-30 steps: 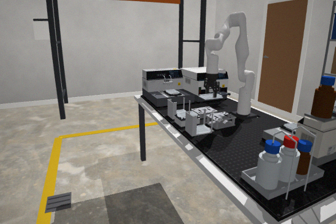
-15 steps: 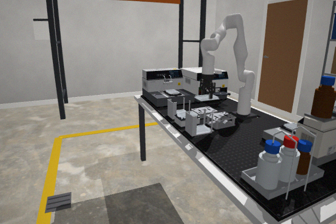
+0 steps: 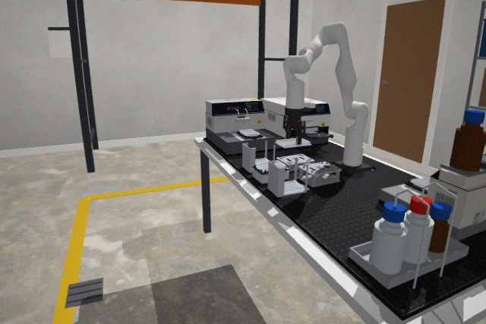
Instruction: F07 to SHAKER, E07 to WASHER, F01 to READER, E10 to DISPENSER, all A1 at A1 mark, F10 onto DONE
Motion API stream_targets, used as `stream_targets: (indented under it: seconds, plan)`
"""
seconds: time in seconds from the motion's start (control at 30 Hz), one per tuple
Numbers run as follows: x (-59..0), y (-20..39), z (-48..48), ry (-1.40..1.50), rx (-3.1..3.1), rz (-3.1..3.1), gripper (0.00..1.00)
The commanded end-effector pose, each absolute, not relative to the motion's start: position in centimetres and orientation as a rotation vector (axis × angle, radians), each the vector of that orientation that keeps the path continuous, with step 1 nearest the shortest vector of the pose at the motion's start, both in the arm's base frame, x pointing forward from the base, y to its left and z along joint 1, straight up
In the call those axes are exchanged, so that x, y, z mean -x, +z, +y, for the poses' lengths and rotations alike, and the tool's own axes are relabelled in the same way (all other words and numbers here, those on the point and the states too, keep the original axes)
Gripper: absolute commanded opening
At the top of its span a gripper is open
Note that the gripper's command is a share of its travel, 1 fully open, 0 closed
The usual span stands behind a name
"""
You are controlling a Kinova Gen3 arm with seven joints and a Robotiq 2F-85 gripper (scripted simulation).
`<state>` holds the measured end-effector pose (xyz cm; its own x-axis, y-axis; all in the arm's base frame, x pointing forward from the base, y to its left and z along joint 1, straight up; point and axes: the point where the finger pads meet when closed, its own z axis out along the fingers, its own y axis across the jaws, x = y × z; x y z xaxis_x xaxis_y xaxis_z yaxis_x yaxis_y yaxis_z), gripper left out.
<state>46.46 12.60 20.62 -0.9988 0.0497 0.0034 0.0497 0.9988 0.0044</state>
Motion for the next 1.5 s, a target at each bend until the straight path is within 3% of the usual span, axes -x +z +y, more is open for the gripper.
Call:
stream_targets:
  seconds: [0.0,1.47]
  plan:
    - [-47.9,20.7,13.0,-0.007,0.078,-3.138,0.94]
    - [-48.8,18.5,13.4,-0.007,0.078,-3.138,0.94]
